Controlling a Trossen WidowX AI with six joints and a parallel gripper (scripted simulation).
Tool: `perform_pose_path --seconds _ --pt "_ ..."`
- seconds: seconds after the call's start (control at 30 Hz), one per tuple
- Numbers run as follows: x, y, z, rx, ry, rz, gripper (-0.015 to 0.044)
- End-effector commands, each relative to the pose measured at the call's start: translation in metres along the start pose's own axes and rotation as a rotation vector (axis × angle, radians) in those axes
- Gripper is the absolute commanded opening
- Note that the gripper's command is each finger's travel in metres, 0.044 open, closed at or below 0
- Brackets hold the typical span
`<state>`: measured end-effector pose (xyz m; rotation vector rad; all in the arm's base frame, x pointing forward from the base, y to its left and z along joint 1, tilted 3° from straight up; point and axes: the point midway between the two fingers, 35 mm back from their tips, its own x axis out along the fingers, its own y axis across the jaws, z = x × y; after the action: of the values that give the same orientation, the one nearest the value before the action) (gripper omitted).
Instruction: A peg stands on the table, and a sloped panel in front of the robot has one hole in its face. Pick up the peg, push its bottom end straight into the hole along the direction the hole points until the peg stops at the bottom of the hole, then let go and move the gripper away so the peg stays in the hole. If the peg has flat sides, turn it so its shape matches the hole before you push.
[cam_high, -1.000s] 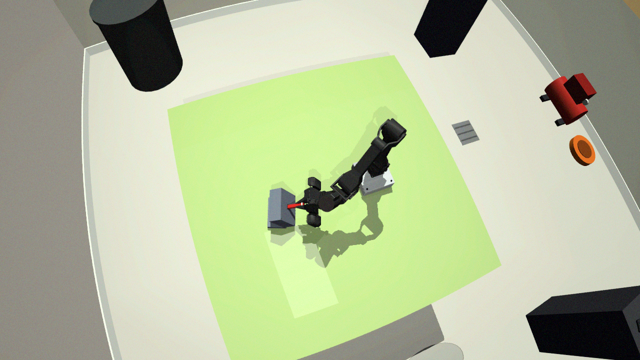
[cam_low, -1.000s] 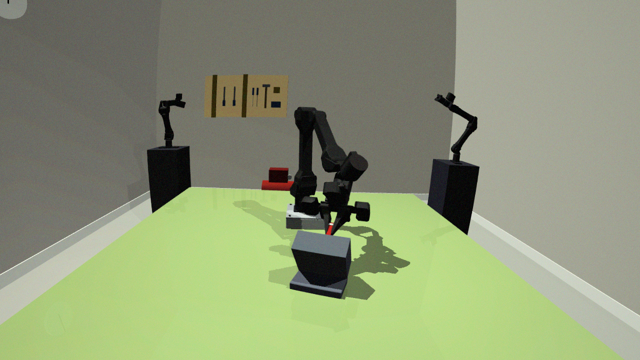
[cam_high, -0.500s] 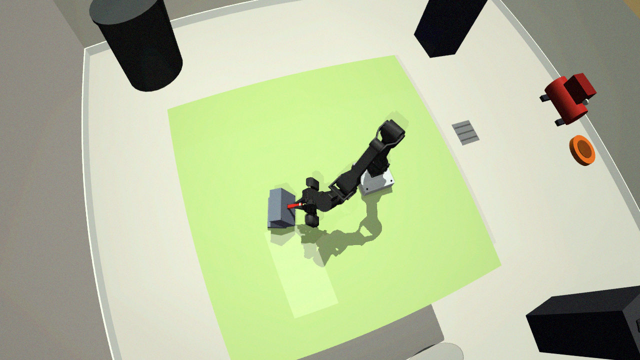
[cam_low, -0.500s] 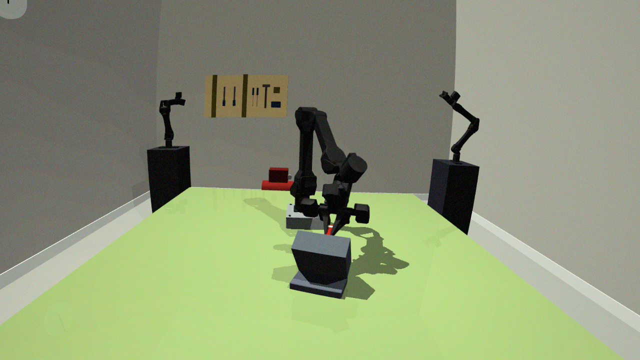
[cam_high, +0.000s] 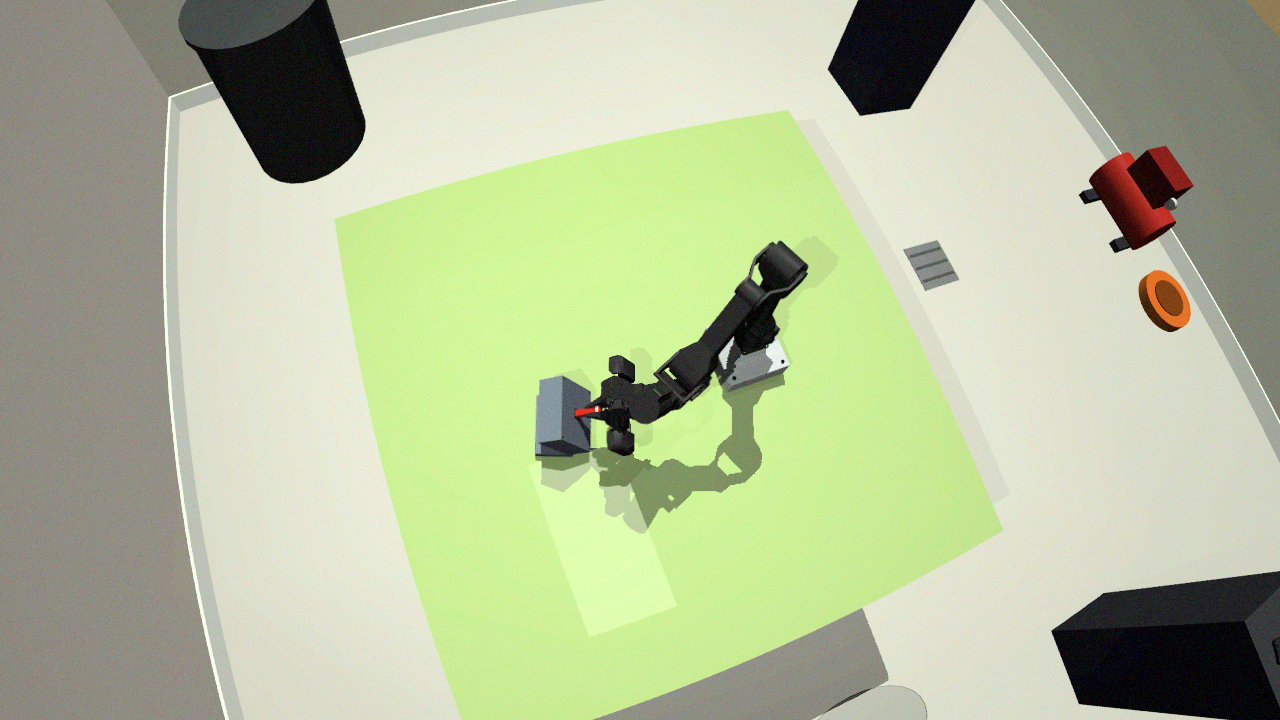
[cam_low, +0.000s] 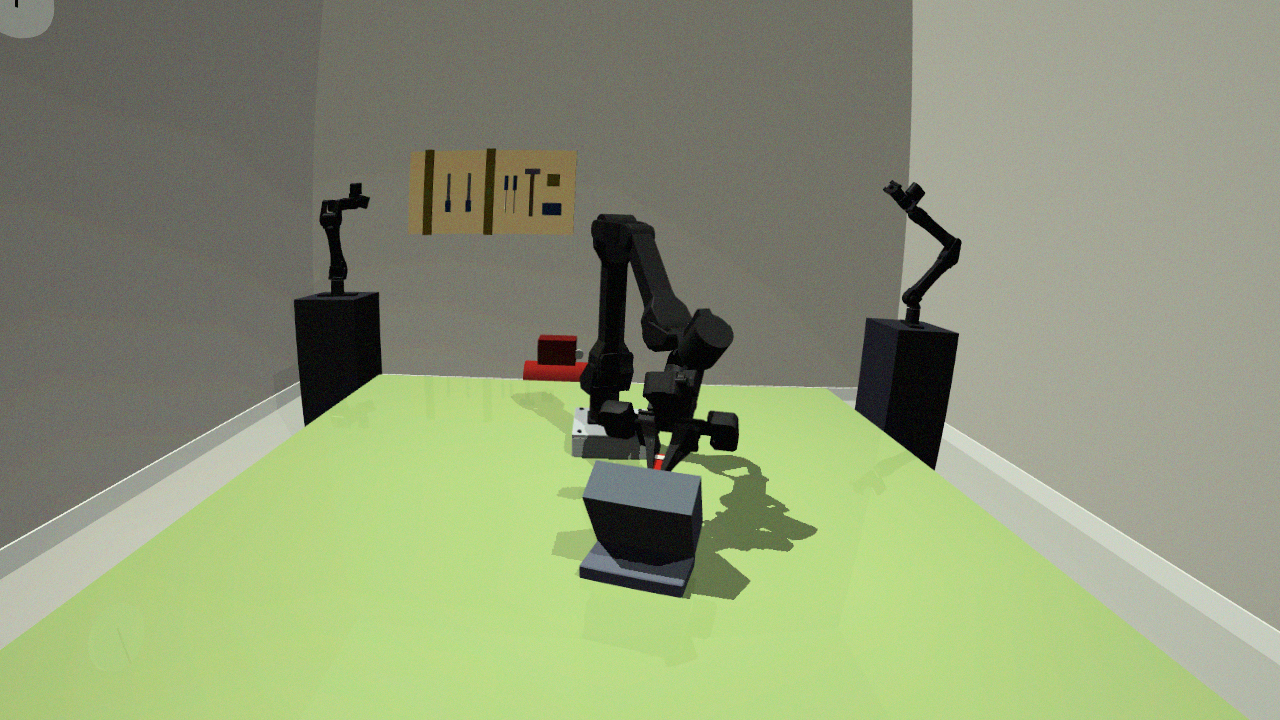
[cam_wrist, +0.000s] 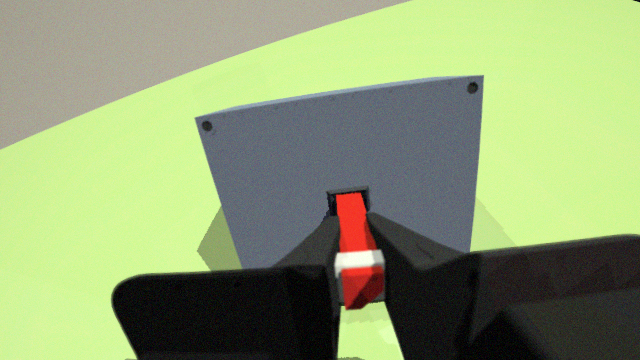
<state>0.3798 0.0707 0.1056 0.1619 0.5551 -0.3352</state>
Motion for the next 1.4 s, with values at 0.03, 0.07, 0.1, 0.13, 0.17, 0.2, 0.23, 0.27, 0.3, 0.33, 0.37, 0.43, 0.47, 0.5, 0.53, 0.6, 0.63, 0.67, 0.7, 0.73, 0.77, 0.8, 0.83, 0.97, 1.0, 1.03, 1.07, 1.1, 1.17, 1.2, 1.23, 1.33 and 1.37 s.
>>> perform_pose_path --seconds 0.03,0.07,0.1,0.13,0.17,0.2,0.23,0.27,0.3,0.33,0.37,0.43,0.47,0.5,0.53,0.6,0.63,0.67,0.7,0.73,0.77,0.8,0.83,0.97,1.0,1.03,1.07,1.1,1.17,1.2,1.23,1.33,1.37 --pt "0.003 0.002 -0.002 -0.008 0.005 0.003 0.0" --pt "0.003 0.002 -0.002 -0.008 0.005 0.003 0.0" --pt "0.004 0.002 -0.002 -0.008 0.005 0.003 0.0" --pt "0.004 0.001 -0.002 -0.008 0.005 0.003 0.0" --pt "0.001 0.0 0.0 0.0 -0.001 0.0 0.0" --pt "0.001 0.0 0.0 0.0 -0.001 0.0 0.0" --pt "0.001 0.0 0.0 0.0 -0.001 0.0 0.0" --pt "0.001 0.0 0.0 0.0 -0.001 0.0 0.0" --pt "0.001 0.0 0.0 0.0 -0.001 0.0 0.0" --pt "0.001 0.0 0.0 0.0 -0.001 0.0 0.0" --pt "0.001 0.0 0.0 0.0 -0.001 0.0 0.0" --pt "0.001 0.0 0.0 0.0 -0.001 0.0 0.0026" --pt "0.001 0.0 0.0 0.0 -0.001 0.0 0.0053" --pt "0.001 0.0 0.0 0.0 -0.001 0.0 0.0079" --pt "0.001 0.0 0.0 0.0 -0.001 0.0 0.0105" --pt "0.001 0.0 0.0 0.0 -0.001 0.0 0.0157" --pt "0.001 0.0 0.0 0.0 -0.001 0.0 0.0184" --pt "0.001 0.0 0.0 0.0 -0.001 0.0 0.021" --pt "0.001 0.0 0.0 0.0 -0.001 0.0 0.0236" --pt "0.001 0.0 0.0 0.0 -0.001 0.0 0.0263" --pt "0.001 0.0 0.0 0.0 -0.001 0.0 0.0289" --pt "0.001 0.0 0.0 0.0 -0.001 0.0 0.0315" --pt "0.001 0.0 0.0 0.0 -0.001 0.0 0.0341" --pt "-0.002 0.001 0.0 0.0 0.001 0.0 0.044" --pt "-0.004 0.001 0.0 0.0 0.001 0.0 0.044" --pt "-0.005 0.001 -0.001 0.0 0.002 0.0 0.044" --pt "-0.007 0.002 -0.001 -0.001 0.003 0.0 0.044" --pt "-0.008 0.002 -0.001 -0.001 0.004 0.0 0.044" --pt "-0.011 0.002 -0.001 -0.001 0.005 0.0 0.044" --pt "-0.013 0.003 -0.001 -0.002 0.006 0.0 0.044" --pt "-0.015 0.003 -0.002 -0.002 0.006 0.0 0.044" --pt "-0.019 0.004 -0.002 -0.002 0.008 0.001 0.044" --pt "-0.021 0.004 -0.002 -0.003 0.009 0.001 0.044"
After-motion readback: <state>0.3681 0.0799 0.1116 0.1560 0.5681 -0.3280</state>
